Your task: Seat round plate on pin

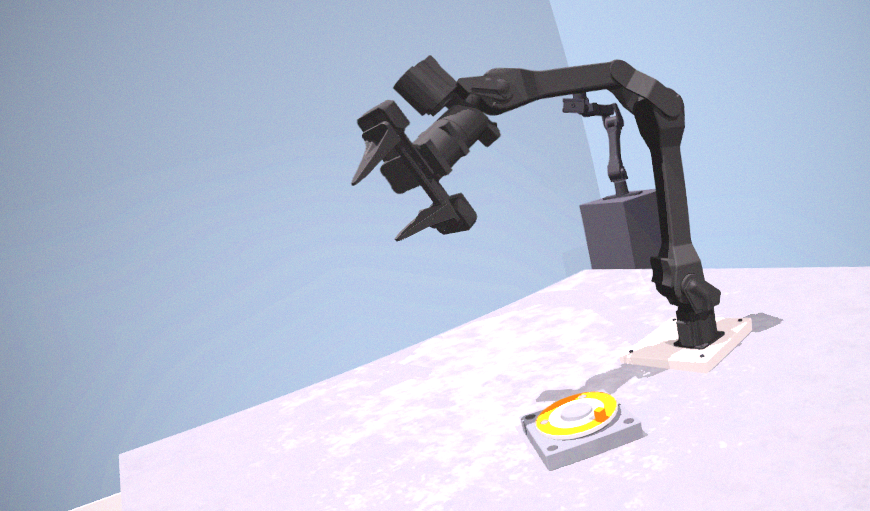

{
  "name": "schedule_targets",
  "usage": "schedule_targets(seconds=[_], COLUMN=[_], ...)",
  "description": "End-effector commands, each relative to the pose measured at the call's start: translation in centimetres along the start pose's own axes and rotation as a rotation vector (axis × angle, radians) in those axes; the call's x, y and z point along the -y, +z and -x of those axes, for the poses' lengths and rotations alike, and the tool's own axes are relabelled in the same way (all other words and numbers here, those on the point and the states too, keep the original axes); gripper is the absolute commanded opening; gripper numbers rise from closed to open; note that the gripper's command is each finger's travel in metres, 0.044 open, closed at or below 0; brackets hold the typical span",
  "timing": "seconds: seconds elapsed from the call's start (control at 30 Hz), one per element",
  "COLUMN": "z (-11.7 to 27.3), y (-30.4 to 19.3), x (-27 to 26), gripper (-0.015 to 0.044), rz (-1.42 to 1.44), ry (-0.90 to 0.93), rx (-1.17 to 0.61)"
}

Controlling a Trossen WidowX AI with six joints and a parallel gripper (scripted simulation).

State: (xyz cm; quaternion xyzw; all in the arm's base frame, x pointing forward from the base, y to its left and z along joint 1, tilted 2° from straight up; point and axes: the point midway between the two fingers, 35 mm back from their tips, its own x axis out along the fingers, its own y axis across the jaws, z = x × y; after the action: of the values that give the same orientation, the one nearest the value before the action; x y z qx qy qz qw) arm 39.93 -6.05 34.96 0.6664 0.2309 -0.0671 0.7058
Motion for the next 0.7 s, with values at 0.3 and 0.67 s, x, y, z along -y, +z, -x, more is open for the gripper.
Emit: schedule_targets(seconds=[0.3,0.67], z=[-5.8,-3.8], y=[-7.9,-15.9], x=[11.4,23.7], gripper=[0.0138,0.0000], rz=[0.531,1.336], ry=[-0.463,-0.910], rx=[-0.230,-0.792])
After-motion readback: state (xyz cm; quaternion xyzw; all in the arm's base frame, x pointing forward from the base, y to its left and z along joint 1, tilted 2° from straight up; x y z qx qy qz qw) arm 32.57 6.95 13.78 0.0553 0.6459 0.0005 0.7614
